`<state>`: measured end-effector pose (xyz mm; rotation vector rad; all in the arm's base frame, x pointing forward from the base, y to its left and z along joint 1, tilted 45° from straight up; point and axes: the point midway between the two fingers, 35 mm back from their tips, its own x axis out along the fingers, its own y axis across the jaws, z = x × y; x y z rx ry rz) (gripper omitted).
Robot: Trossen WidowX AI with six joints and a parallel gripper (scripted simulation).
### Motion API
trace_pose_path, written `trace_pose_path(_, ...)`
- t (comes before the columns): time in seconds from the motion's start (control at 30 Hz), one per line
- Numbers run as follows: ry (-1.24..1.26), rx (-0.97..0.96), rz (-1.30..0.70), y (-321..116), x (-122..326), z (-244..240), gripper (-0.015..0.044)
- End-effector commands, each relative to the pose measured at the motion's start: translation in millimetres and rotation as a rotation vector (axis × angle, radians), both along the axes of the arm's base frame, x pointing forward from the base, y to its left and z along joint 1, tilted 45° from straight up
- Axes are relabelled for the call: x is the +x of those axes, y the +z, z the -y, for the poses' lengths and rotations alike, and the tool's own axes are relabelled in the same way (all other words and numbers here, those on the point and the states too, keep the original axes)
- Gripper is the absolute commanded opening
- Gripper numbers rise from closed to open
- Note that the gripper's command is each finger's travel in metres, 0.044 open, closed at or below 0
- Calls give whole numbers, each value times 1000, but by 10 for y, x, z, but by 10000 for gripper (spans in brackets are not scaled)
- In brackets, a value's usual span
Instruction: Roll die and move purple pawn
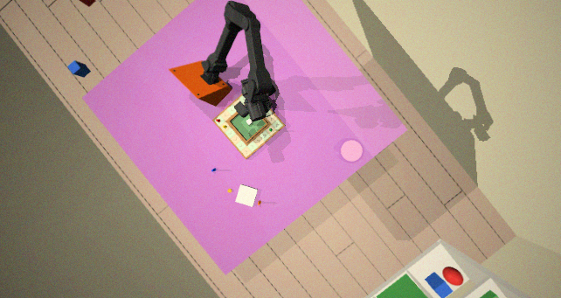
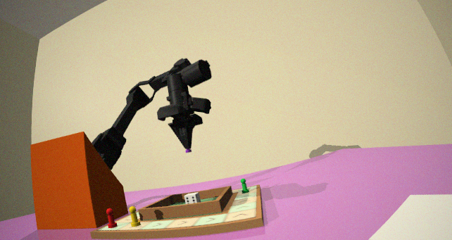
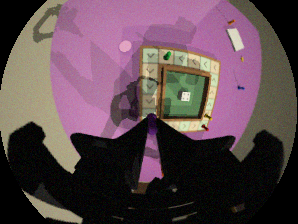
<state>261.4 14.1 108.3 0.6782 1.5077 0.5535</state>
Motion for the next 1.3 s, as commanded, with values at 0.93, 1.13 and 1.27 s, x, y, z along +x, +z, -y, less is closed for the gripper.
trace_pose_path(0.93, 1, -6, -6, -1065, -947, 85, 0)
trace_pose_path(1.13, 1, -6, -6, -1107, -1001, 67, 0)
trace_pose_path(1.27, 1, -6, -6, -1172, -996, 8, 0)
